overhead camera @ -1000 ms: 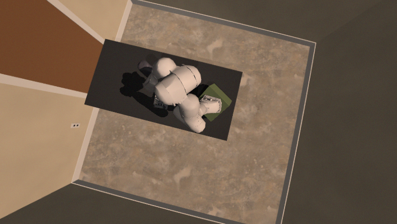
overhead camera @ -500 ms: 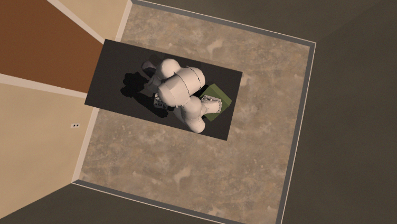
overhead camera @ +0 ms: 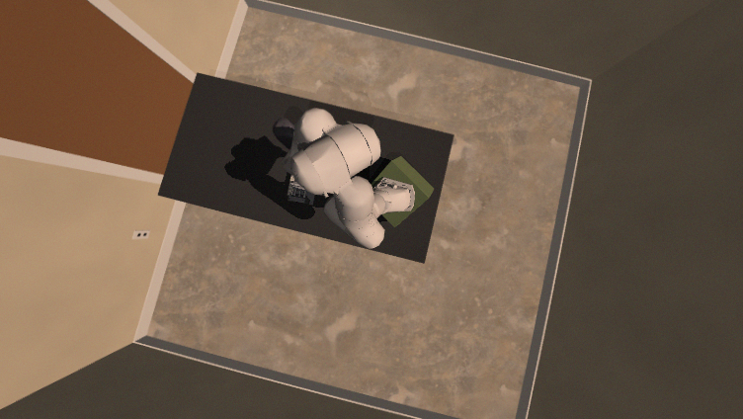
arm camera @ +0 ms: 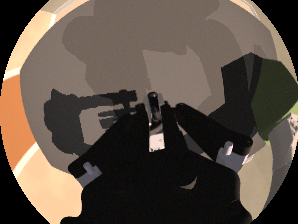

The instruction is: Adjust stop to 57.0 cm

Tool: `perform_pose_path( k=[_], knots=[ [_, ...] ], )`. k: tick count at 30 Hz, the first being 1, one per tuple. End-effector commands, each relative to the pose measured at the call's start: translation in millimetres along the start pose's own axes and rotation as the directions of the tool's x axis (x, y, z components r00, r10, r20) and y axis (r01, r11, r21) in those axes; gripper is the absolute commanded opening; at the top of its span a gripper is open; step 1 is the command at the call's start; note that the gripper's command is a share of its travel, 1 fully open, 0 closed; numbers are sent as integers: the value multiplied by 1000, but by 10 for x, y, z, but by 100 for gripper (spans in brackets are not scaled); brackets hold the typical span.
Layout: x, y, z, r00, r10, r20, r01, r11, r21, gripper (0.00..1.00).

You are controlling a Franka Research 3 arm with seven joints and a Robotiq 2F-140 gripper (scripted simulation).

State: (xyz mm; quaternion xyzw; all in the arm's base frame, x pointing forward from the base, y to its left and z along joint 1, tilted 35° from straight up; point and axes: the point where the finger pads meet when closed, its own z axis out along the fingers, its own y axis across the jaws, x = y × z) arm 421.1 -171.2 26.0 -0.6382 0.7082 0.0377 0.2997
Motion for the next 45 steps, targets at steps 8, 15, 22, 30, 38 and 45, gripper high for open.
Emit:
perform_pose_path(
  k=[8,15,22,30,38,45],
  knots=[
    [17,-26,139,1000,1,-4,-1,1000,5,4],
    [18,-89,232,1000,1,-4,-1,1000,5,4],
    [18,-202,307,1000,1,-4,-1,1000,5,4],
    [18,-377,322,1000,1,-4,-1,1000,5,4],
    [18,-601,143,1000,1,-4,-1,1000,5,4],
    [17,-630,20,1000,1,-4,-1,1000,5,4]
  ],
)
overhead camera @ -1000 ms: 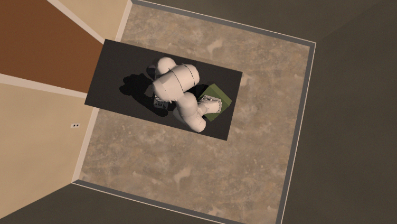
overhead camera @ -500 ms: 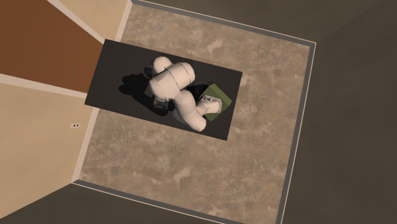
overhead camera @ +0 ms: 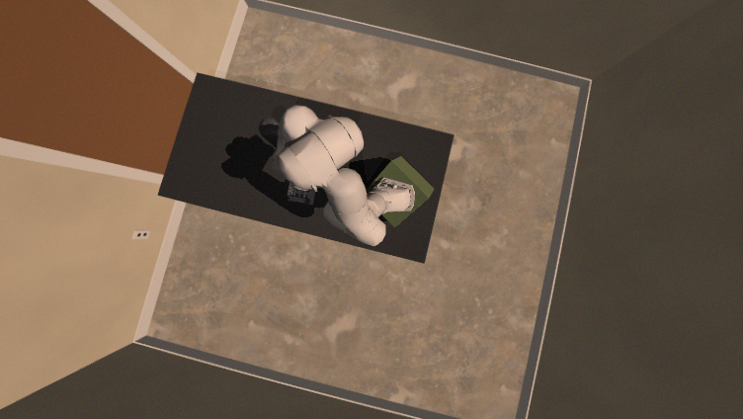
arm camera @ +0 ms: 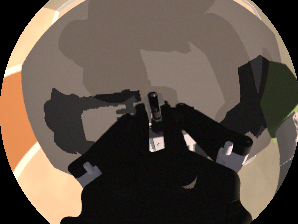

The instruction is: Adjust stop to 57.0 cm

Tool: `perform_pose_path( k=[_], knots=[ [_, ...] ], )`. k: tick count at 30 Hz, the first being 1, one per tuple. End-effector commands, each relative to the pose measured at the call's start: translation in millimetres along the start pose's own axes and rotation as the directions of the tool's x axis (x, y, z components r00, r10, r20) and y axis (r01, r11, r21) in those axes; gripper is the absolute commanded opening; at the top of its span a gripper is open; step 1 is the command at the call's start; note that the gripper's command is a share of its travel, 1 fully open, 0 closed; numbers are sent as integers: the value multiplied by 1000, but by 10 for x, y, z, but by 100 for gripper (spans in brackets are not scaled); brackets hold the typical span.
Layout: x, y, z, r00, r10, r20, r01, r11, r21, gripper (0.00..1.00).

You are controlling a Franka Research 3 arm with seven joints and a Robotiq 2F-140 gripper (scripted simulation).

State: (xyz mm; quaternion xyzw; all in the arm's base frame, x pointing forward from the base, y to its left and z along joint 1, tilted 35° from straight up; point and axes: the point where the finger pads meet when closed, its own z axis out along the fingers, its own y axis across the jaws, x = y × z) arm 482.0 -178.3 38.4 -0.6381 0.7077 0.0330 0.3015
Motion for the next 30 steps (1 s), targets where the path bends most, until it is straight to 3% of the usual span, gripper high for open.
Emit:
perform_pose_path(
  k=[1,11,30],
  knots=[
    [16,-13,-97,1000,5,-1,-5,1000,-4,4],
    [16,41,-264,1000,5,-1,-5,1000,-4,4],
    [15,248,-399,1000,5,-1,-5,1000,-4,4]
  ],
)
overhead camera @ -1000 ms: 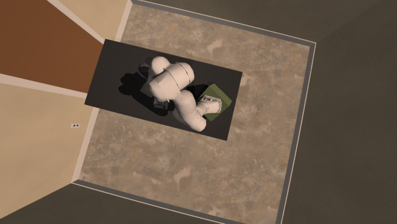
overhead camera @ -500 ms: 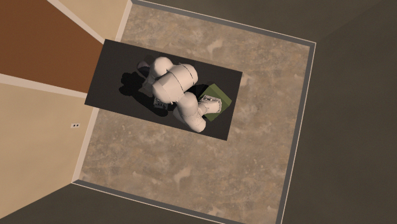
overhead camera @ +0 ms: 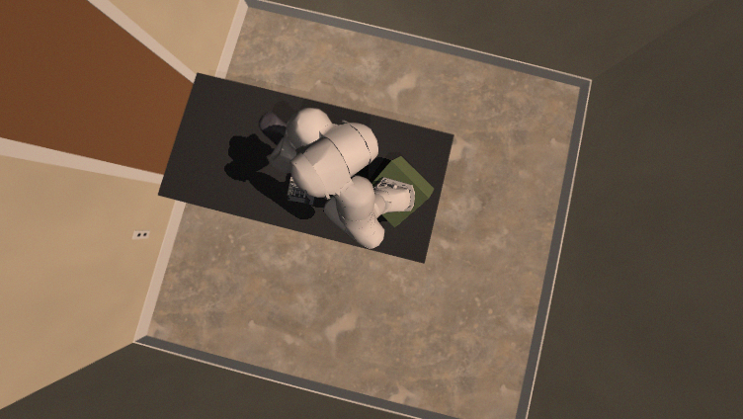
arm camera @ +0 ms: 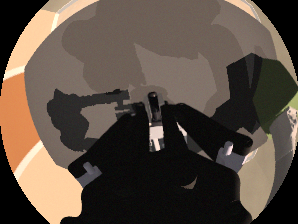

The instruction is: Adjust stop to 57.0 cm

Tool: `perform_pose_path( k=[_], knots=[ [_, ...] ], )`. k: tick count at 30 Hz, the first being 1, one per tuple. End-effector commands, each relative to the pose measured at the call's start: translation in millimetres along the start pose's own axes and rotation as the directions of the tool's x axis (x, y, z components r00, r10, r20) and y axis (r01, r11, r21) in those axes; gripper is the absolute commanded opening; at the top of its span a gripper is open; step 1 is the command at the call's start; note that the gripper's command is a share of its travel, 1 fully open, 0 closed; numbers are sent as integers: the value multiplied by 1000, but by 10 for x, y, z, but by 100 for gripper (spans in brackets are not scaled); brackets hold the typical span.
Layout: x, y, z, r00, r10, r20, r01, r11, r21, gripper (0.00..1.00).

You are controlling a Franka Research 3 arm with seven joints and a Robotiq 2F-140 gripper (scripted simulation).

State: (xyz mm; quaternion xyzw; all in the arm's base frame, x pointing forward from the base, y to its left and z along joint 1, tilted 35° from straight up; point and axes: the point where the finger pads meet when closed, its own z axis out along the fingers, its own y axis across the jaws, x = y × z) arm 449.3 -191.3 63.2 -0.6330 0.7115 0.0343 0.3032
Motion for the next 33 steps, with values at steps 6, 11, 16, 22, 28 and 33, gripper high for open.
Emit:
perform_pose_path(
  k=[6,11,16,22,28,33],
  knots=[
    [18,206,-4,1000,-8,-3,8,1000,-7,4],
    [19,335,77,1000,-8,-3,8,1000,-7,4],
    [20,389,151,1000,-8,-3,8,1000,-7,4],
    [20,418,231,1000,-8,-3,8,1000,-7,4],
    [21,424,309,1000,-8,-3,8,1000,-7,4],
    [21,420,353,1000,-8,-3,8,1000,-7,4]
  ],
)
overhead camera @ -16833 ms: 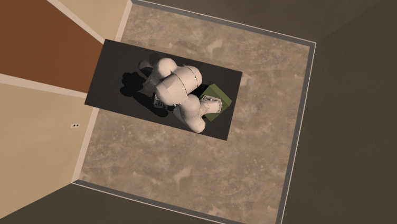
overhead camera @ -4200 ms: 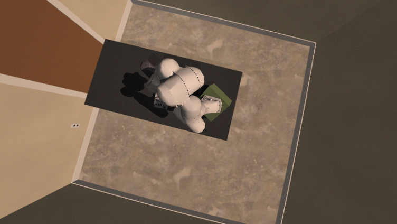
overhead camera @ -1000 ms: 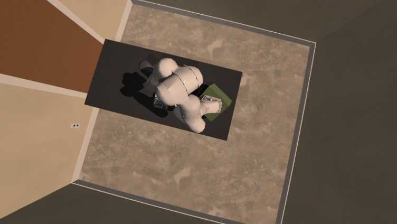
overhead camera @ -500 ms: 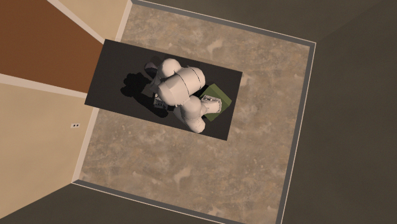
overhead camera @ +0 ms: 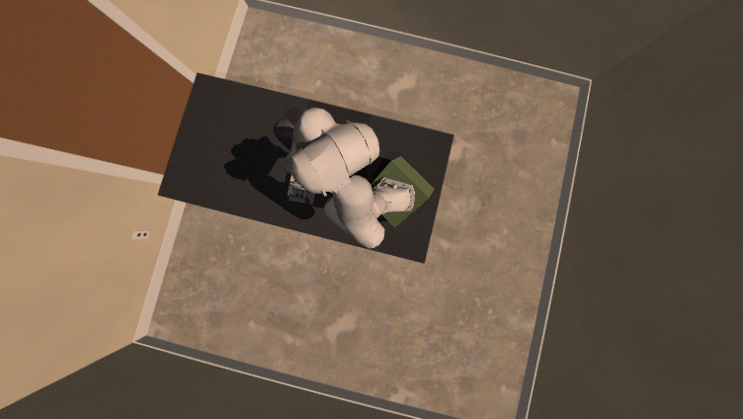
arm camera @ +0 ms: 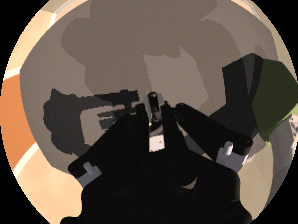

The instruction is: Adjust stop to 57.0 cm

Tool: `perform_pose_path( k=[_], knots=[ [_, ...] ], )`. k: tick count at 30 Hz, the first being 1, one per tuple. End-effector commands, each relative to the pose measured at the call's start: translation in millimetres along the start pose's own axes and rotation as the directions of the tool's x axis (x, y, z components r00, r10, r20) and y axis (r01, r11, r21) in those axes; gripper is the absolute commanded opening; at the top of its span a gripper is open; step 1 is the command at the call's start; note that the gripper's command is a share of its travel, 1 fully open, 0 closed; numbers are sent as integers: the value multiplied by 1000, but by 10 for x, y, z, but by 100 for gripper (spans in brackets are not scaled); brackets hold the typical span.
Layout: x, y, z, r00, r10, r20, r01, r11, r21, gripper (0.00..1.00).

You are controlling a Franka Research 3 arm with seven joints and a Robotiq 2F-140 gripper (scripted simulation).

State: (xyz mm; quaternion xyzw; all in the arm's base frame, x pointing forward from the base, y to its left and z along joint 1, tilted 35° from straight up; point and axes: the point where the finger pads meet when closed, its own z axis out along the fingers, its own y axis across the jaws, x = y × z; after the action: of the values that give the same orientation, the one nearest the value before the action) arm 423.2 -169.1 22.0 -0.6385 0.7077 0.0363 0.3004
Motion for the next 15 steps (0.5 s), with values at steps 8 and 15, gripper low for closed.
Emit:
perform_pose_path(
  k=[8,15],
  knots=[
    [17,-23,89,1000,3,-4,-3,1000,3,4],
    [17,-53,142,1000,3,-4,-3,1000,3,4]
  ],
)
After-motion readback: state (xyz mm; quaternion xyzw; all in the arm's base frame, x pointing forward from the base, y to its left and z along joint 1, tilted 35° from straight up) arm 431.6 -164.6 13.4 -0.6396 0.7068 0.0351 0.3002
